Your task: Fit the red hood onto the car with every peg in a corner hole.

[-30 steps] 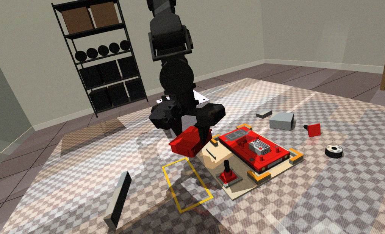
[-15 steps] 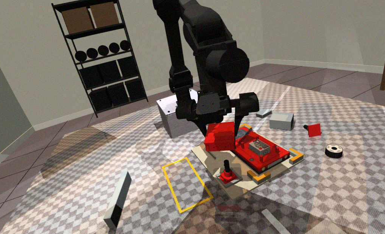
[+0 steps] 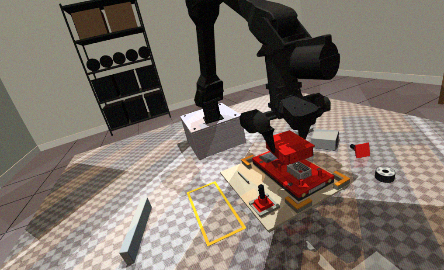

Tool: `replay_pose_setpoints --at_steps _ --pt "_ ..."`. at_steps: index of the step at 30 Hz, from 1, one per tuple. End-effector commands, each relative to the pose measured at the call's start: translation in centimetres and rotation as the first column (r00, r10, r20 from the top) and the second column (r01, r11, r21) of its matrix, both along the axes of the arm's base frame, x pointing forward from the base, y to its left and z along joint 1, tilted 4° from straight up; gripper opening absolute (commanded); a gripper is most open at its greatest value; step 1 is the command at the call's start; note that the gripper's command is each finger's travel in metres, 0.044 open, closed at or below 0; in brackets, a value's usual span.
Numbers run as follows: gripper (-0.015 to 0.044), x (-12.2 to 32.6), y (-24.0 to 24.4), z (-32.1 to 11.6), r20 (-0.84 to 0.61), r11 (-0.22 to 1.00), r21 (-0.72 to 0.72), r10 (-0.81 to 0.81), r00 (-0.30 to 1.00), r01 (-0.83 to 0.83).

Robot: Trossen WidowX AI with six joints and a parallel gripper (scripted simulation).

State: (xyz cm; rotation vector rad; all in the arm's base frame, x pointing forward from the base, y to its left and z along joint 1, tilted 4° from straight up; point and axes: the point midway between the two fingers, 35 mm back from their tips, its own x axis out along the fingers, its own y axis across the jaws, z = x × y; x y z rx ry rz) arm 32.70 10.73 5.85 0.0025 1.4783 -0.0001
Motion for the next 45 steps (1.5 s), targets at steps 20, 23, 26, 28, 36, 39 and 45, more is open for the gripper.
replay_pose_setpoints --at_steps 20,23,26,28,36,39,45 --pt "0.0000 0.3 2.8 -4.8 0.003 0.989 -0.015 0.144 0.990 -0.144" --pt "0.0000 0.3 2.8 -4.9 0.003 0.989 -0.015 0.144 0.990 -0.144" --pt "0.0000 0.3 2.8 -4.9 0.003 0.989 -0.015 0.144 0.990 -0.144" --pt "0.0000 0.3 2.8 -4.9 0.003 0.989 -0.015 0.144 0.990 -0.144" --pt "0.0000 0.2 2.7 -4.9 0.002 0.989 -0.016 0.144 0.990 -0.144" --pt "0.0000 0.2 2.7 -4.9 0.002 0.989 -0.016 0.144 0.990 -0.144" --pt "0.0000 0.2 2.6 -4.9 0.002 0.989 -0.016 0.144 0.990 -0.144"
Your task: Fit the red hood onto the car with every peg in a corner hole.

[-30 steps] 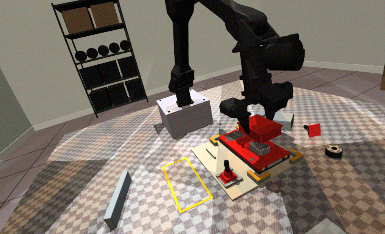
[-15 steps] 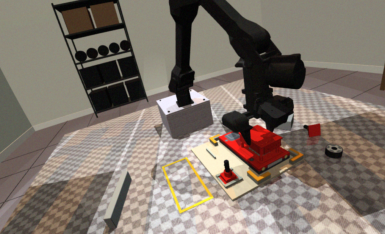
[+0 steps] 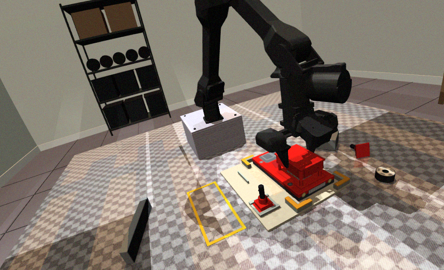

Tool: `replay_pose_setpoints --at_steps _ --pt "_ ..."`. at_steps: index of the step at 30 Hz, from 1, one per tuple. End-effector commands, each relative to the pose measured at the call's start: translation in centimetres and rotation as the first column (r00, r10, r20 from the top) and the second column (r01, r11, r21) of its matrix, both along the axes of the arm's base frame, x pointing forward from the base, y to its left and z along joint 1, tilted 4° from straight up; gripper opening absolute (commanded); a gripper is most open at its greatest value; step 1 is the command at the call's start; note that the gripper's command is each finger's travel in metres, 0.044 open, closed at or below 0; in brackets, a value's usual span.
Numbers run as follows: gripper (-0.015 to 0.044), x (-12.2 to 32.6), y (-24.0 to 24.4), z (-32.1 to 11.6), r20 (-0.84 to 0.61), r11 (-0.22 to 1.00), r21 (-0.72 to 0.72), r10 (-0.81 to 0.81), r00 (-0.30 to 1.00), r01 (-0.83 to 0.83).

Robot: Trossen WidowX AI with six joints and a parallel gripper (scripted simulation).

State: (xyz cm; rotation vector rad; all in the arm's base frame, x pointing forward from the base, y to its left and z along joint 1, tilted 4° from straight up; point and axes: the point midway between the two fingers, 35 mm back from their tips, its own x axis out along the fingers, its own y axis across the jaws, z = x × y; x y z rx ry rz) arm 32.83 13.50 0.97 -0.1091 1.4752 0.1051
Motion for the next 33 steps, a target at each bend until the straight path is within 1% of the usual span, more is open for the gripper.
replay_pose_setpoints --at_steps 1,33 --pt "0.0000 0.0 -0.1 0.0 0.003 1.000 -0.005 0.005 1.000 -0.005" --pt "0.0000 0.1 -0.1 -1.0 0.003 1.000 -0.005 0.005 1.000 -0.005"
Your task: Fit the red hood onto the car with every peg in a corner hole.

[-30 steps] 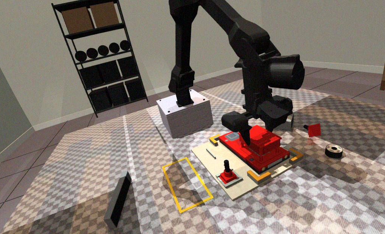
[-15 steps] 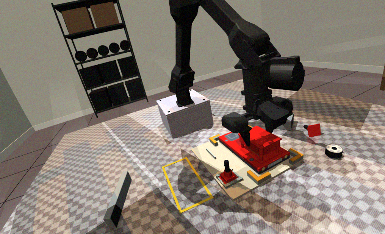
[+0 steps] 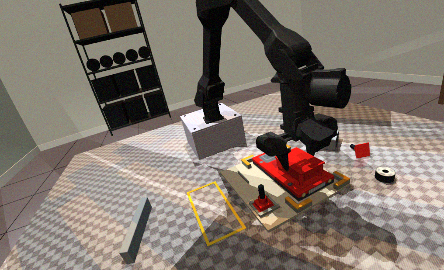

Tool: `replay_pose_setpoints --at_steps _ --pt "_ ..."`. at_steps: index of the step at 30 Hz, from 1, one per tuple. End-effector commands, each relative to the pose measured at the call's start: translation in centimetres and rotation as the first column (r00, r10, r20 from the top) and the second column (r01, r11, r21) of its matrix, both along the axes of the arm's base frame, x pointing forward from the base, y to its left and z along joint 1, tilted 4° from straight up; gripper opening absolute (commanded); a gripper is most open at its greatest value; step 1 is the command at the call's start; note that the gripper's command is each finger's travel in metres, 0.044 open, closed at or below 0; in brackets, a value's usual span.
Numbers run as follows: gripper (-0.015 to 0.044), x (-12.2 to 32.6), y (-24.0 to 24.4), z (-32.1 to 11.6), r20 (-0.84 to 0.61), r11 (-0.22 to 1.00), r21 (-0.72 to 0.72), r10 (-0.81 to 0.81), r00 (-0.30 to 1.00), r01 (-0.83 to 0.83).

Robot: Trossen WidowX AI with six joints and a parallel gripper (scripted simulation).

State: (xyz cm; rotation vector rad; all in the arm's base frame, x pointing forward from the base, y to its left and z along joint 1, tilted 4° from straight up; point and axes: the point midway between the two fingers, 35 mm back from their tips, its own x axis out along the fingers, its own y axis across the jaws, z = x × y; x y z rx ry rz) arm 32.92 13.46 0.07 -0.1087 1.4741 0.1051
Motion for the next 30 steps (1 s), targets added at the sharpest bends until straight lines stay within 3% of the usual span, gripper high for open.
replay_pose_setpoints --at_steps 1,28,30 --pt "0.0000 0.05 -0.08 -0.19 0.002 1.000 -0.005 0.005 1.000 -0.005" --pt "0.0000 0.09 0.01 -0.90 0.000 1.000 0.000 0.000 1.000 0.000" --pt "0.0053 0.10 0.02 -0.95 0.000 1.000 0.000 0.000 1.000 0.000"
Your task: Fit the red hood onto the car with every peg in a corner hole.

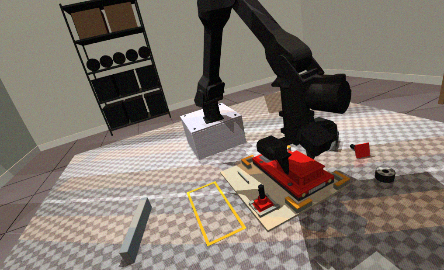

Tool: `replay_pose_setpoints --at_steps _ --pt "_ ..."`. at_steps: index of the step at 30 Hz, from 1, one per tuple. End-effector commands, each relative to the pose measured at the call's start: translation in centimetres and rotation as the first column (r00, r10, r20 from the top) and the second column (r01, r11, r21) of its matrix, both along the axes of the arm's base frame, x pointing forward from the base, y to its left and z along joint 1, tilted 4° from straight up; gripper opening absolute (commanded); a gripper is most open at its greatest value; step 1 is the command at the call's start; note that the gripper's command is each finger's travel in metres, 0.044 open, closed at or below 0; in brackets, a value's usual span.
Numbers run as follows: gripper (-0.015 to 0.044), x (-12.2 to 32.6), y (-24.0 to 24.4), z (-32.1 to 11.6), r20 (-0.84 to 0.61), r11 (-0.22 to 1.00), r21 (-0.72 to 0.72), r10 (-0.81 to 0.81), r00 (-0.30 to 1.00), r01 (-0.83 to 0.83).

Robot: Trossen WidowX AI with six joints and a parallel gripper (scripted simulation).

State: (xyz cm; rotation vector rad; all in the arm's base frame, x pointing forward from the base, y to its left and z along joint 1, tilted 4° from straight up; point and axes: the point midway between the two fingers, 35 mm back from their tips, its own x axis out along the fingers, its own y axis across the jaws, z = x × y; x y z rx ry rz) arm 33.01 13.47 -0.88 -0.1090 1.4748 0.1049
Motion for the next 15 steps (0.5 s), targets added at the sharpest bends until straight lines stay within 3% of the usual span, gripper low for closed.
replay_pose_setpoints --at_steps 1,15 --pt "0.0079 0.01 0.00 0.01 0.000 1.000 0.000 0.000 1.000 0.000" --pt "0.0440 0.01 0.00 0.01 0.000 1.000 0.000 0.000 1.000 0.000"
